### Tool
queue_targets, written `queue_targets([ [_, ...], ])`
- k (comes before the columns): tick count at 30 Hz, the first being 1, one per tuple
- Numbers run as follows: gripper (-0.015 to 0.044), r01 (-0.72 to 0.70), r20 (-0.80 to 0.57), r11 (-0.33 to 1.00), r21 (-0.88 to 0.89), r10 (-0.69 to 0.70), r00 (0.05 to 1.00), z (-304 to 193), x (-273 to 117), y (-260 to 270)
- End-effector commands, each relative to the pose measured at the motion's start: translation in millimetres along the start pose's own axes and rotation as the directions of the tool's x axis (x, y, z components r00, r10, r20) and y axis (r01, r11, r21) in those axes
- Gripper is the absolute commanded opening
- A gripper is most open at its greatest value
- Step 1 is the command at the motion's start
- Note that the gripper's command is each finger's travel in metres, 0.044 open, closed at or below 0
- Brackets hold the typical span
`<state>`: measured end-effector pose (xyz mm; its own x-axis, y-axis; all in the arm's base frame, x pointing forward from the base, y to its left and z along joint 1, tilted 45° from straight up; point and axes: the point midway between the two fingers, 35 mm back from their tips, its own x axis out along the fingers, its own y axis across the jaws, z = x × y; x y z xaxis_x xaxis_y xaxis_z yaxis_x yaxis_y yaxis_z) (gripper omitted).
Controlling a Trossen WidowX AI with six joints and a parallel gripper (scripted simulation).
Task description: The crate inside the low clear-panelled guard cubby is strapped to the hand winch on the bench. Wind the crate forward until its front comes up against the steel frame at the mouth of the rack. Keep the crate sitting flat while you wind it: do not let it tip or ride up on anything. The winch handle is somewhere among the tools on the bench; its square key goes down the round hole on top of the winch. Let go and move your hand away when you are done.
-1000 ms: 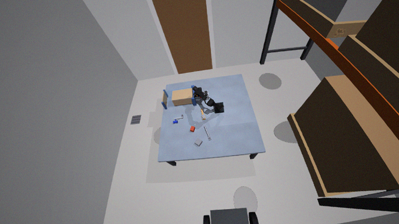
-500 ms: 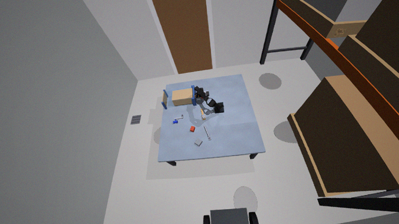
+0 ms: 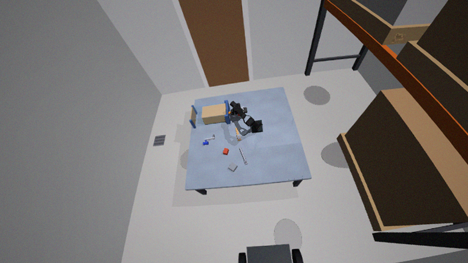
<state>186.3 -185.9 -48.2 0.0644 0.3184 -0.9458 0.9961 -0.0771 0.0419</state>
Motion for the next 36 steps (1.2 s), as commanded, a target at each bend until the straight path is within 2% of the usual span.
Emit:
queue_targets([
  [1, 0.0, 0.03, -0.011, 0.999, 0.014, -0.029, 1.0, -3.8, 0.9, -17.5],
  [36, 0.0, 0.033, -0.009, 0.999, 0.015, -0.032, 0.999, 8.9, 5.3, -71.1],
])
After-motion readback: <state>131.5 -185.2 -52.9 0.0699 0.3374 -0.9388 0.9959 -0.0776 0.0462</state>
